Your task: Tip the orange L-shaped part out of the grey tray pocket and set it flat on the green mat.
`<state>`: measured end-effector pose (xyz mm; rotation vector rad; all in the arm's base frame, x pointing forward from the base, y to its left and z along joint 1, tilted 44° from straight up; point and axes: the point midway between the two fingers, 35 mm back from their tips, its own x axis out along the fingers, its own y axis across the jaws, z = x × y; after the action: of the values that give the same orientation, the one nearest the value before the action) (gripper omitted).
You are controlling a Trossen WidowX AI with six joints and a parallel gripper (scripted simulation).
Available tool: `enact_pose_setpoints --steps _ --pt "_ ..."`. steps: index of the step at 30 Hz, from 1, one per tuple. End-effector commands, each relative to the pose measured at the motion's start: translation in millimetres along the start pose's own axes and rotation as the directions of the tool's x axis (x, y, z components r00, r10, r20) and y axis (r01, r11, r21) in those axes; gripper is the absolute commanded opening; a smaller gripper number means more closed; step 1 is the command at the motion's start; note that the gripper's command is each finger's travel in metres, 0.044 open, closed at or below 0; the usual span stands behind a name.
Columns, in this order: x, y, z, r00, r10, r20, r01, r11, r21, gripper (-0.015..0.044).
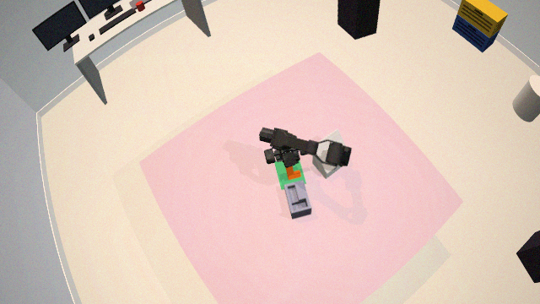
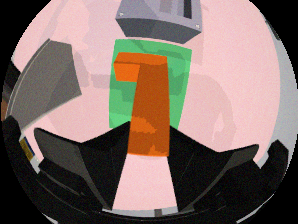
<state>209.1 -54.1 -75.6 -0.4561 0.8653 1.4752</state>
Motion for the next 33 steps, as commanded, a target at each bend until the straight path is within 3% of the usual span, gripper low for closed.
enact_pose_setpoints --steps 1,17,27,33 --pt "4.7 1.8 1.1 1.0 0.003 0.006 -0.003 1.0 0.006 0.0" --pt "4.5 1.9 0.6 1.0 0.005 0.003 -0.005 1.0 0.002 0.0" --pt "2.2 1.5 0.5 1.0 0.005 0.003 -0.005 1.0 0.002 0.0263" --pt "-58.7 -1.6 -1.2 1.0 0.003 0.001 -0.003 1.0 0.006 0.04"
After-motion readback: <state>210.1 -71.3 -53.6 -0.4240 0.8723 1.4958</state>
